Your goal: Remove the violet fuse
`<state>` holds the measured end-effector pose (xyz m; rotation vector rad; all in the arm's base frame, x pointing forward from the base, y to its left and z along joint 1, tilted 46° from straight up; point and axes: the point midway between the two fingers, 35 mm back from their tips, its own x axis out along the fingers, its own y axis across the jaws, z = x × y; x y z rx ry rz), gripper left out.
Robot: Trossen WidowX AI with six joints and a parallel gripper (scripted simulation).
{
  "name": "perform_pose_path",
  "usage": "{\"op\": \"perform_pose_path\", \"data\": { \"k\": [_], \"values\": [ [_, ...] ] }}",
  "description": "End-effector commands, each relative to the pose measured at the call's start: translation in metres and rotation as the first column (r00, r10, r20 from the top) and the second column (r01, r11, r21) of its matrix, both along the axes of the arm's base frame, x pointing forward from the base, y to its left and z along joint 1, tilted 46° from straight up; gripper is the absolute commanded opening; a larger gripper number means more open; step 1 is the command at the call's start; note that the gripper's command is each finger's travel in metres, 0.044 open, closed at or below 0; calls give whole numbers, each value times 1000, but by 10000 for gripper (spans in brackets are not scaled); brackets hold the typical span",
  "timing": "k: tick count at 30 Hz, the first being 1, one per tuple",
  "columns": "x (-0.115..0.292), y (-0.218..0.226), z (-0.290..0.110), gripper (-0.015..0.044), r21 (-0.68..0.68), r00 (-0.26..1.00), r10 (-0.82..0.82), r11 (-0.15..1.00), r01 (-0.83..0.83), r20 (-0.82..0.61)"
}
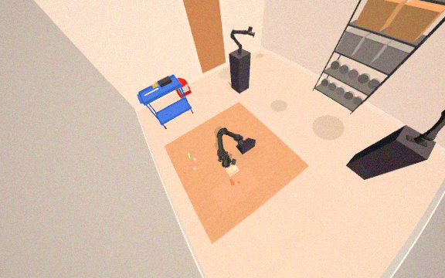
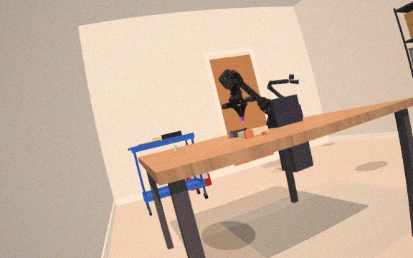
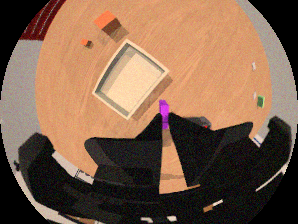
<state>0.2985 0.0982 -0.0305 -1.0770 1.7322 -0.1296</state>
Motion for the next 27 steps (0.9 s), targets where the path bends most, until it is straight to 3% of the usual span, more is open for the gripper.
{"op": "perform_pose_path", "data": {
  "k": [1,10,27],
  "values": [
    [0,18,-18,0,2,1000,-2,1000,2,1],
    [-3,46,-53,0,0,1000,-4,1000,4,3],
    [-4,34,-67,0,0,1000,-3,1000,3,3]
  ]
}}
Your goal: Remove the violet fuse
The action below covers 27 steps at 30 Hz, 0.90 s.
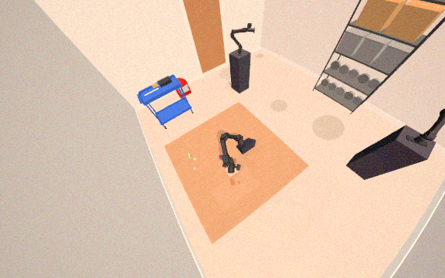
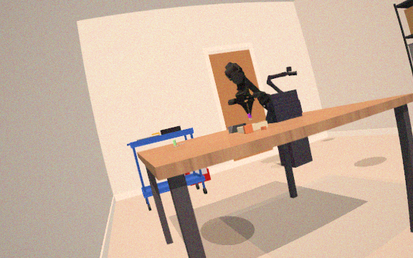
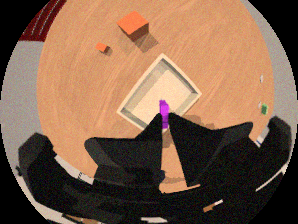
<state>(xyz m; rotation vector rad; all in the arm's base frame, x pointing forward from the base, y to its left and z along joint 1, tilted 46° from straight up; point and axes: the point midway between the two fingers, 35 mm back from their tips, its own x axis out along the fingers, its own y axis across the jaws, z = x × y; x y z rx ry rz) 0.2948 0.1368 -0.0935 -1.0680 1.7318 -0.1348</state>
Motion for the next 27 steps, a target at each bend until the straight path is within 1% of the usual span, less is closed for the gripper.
{"op": "perform_pose_path", "data": {
  "k": [1,16,27],
  "values": [
    [0,-6,-5,0,-3,1000,4,1000,-4,-2],
    [-2,-21,-19,0,-4,1000,4,1000,-4,-1],
    [-2,-18,-17,289,-2,1000,-2,1000,2,-1]
  ]
}}
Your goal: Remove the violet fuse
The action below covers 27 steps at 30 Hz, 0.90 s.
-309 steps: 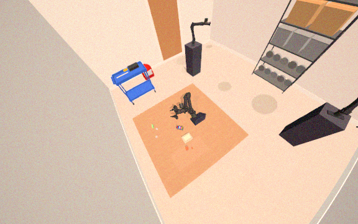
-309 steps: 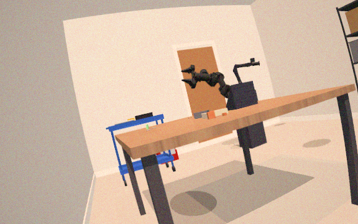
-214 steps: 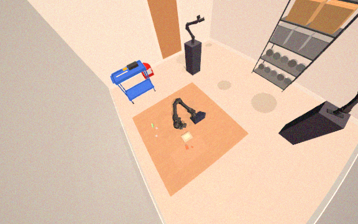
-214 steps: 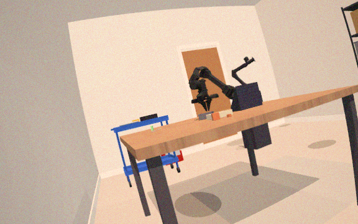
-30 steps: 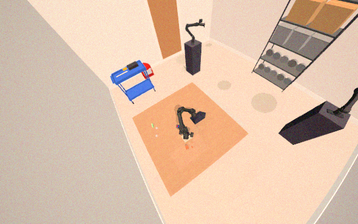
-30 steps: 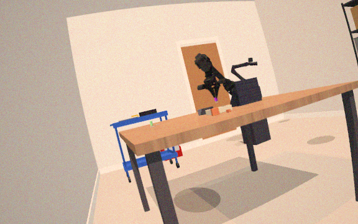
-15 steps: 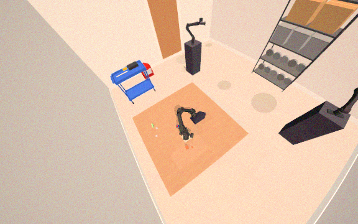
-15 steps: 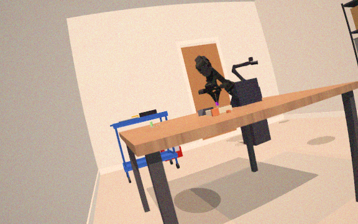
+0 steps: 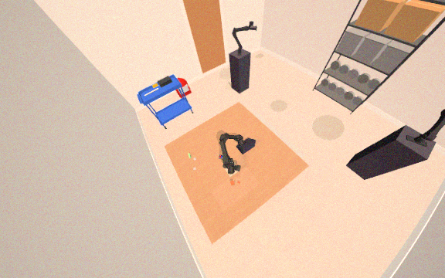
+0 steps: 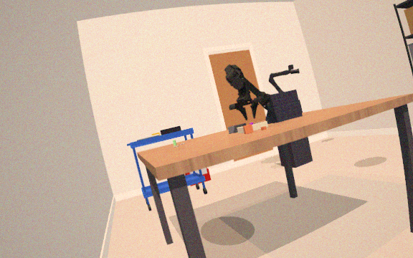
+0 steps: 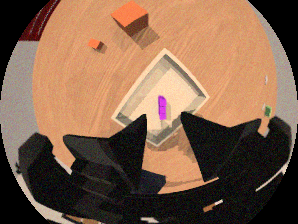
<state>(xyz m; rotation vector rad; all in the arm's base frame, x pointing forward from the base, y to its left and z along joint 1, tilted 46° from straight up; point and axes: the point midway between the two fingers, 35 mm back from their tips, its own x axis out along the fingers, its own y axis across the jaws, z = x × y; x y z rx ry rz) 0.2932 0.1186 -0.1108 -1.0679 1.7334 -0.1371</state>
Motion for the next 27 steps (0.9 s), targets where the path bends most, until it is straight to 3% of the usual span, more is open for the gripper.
{"op": "perform_pose_path", "data": {
  "k": [1,6,27],
  "values": [
    [0,0,0,315,0,1000,0,1000,0,0],
    [2,26,26,330,-1,1000,6,1000,-6,-2],
    [2,25,25,330,-2,1000,10,1000,-10,-3]
  ]
}}
